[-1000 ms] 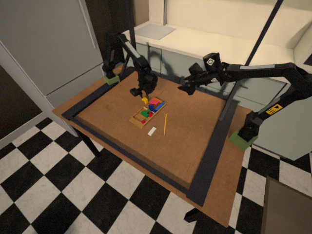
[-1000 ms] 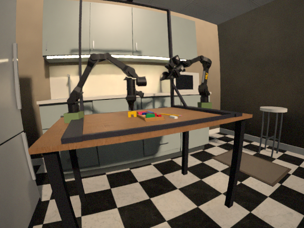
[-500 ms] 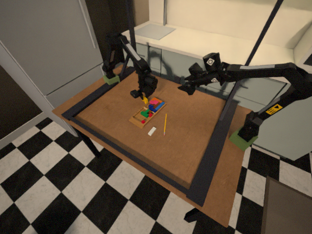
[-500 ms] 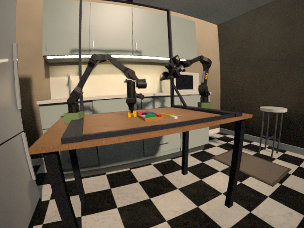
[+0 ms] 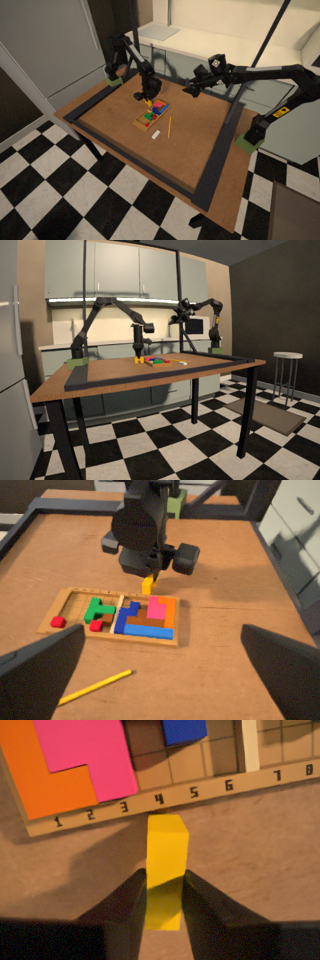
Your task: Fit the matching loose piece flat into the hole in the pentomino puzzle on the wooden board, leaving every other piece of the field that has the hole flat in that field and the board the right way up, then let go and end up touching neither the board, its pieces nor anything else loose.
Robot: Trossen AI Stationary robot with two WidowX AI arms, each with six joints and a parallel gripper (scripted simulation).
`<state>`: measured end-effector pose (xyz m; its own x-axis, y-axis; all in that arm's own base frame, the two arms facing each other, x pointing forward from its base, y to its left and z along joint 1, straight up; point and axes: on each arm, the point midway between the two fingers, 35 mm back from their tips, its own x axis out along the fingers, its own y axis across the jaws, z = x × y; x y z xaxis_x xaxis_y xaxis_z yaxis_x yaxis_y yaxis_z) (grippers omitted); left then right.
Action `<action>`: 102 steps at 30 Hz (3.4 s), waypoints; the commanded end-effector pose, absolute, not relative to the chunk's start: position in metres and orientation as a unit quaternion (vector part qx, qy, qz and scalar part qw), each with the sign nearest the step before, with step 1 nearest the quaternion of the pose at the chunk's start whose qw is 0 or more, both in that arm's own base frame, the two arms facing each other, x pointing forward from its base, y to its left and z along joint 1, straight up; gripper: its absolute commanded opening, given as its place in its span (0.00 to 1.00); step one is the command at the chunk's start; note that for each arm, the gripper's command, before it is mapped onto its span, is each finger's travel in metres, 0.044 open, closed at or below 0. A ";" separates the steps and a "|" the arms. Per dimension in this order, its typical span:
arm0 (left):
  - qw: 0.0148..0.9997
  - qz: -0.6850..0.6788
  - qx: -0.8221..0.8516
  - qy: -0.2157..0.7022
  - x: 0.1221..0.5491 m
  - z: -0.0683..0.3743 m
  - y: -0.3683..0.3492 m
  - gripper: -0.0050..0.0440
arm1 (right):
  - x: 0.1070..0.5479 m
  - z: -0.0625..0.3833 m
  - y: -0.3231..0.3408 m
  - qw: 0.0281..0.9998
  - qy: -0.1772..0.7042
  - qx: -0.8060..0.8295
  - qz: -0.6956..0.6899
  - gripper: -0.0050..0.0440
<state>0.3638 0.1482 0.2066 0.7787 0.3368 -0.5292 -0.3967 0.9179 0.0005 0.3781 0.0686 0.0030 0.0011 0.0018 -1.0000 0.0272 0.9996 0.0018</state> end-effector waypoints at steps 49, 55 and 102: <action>0.945 0.197 -0.054 0.256 0.364 0.218 0.149 1.00 | 0.378 0.023 0.039 0.694 0.681 0.174 0.154 0.00; 0.945 0.197 -0.054 0.256 0.364 0.218 0.149 1.00 | 0.378 0.020 0.036 0.691 0.676 0.190 0.171 0.00; 0.945 0.197 -0.054 0.256 0.364 0.218 0.149 1.00 | 0.380 0.003 0.025 0.674 0.652 0.252 0.237 0.00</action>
